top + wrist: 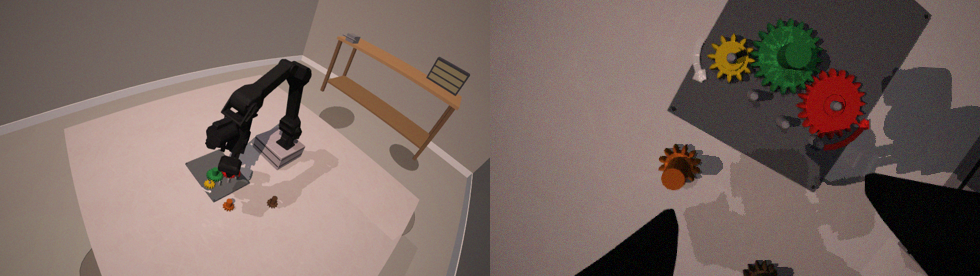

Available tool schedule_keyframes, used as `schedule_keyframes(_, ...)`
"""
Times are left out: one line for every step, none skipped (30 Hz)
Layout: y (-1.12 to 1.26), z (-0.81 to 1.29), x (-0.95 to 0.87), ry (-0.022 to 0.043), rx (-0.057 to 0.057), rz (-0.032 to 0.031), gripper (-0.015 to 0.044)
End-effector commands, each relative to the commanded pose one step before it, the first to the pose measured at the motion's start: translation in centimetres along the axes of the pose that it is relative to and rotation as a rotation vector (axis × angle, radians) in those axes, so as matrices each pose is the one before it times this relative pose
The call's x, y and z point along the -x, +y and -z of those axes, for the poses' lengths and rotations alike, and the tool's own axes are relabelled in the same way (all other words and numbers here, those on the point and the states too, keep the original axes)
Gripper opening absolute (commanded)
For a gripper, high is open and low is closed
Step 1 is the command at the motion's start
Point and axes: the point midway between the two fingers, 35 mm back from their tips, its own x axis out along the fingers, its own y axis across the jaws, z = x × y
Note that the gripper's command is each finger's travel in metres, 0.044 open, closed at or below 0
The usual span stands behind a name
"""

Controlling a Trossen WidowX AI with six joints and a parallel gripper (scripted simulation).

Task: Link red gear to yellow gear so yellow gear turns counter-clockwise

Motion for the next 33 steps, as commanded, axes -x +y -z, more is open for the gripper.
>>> schedule_keyframes(2.542, 5.578, 1.029, 0.00816, 0.0179, -0.00846, 0.0440)
schedule_keyframes(0.507, 1.525, 0.240, 0.00052, 0.0068, -0.00169, 0.0440)
schedule_keyframes(0.440, 1.541, 0.235, 0.00065, 0.0068, -0.00158, 0.0440)
schedule_keyframes(0.373, 1.554, 0.231, 0.00077, 0.0068, -0.00145, 0.0440)
schedule_keyframes(0.305, 1.563, 0.226, 0.00088, 0.0068, -0.00132, 0.0440)
schedule_keyframes(0.248, 1.531, 0.208, 0.00129, 0.0043, -0.00077, 0.0440)
schedule_keyframes(0.192, 1.499, 0.191, 0.00163, 0.0018, -0.00018, 0.0440)
schedule_keyframes(0.174, 1.396, 0.144, 0.00258, -0.0069, 0.00148, 0.0440)
schedule_keyframes(0.107, 1.494, 0.149, 0.00259, -0.0074, 0.00187, 0.0440)
schedule_keyframes(0.026, 1.497, 0.144, 0.00240, -0.0074, 0.00217, 0.0440)
schedule_keyframes(-0.056, 1.495, 0.139, 0.00219, -0.0074, 0.00245, 0.0440)
schedule_keyframes(-0.133, 1.459, 0.131, 0.00192, -0.0072, 0.00265, 0.0440)
schedule_keyframes(-0.153, 1.099, 0.095, 0.00130, -0.0055, 0.00217, 0.0440)
schedule_keyframes(-0.114, 0.655, 0.056, 0.00071, -0.0033, 0.00136, 0.0440)
schedule_keyframes(-0.042, 0.218, 0.018, 0.00022, -0.0011, 0.00046, 0.0440)
schedule_keyframes(0.000, 0.000, 0.000, 0.00000, 0.0000, 0.00000, 0.0440)
schedule_keyframes(0.000, 0.000, 0.000, 0.00000, 0.0000, 0.00000, 0.0440)
schedule_keyframes(0.000, 0.000, 0.000, 0.00000, 0.0000, 0.00000, 0.0440)
schedule_keyframes(0.000, 0.000, 0.000, 0.00000, 0.0000, 0.00000, 0.0440)
schedule_keyframes(0.000, 0.000, 0.000, 0.00000, 0.0000, 0.00000, 0.0440)
schedule_keyframes(0.000, 0.000, 0.000, 0.00000, 0.0000, 0.00000, 0.0440)
schedule_keyframes(0.000, 0.000, 0.000, 0.00000, 0.0000, 0.00000, 0.0440)
schedule_keyframes(0.000, 0.000, 0.000, 0.00000, 0.0000, 0.00000, 0.0440)
schedule_keyframes(0.000, 0.000, 0.000, 0.00000, 0.0000, 0.00000, 0.0440)
schedule_keyframes(0.000, 0.000, 0.000, 0.00000, 0.0000, 0.00000, 0.0440)
schedule_keyframes(0.000, 0.000, 0.000, 0.00000, 0.0000, 0.00000, 0.0440)
schedule_keyframes(0.000, 0.000, 0.000, 0.00000, 0.0000, 0.00000, 0.0440)
schedule_keyframes(0.000, 0.000, 0.000, 0.00000, 0.0000, 0.00000, 0.0440)
schedule_keyframes(0.000, 0.000, 0.000, 0.00000, 0.0000, 0.00000, 0.0440)
schedule_keyframes(0.000, 0.000, 0.000, 0.00000, 0.0000, 0.00000, 0.0440)
schedule_keyframes(0.000, 0.000, 0.000, 0.00000, 0.0000, 0.00000, 0.0440)
schedule_keyframes(0.000, 0.000, 0.000, 0.00000, 0.0000, 0.00000, 0.0440)
schedule_keyframes(0.000, 0.000, 0.000, 0.00000, 0.0000, 0.00000, 0.0440)
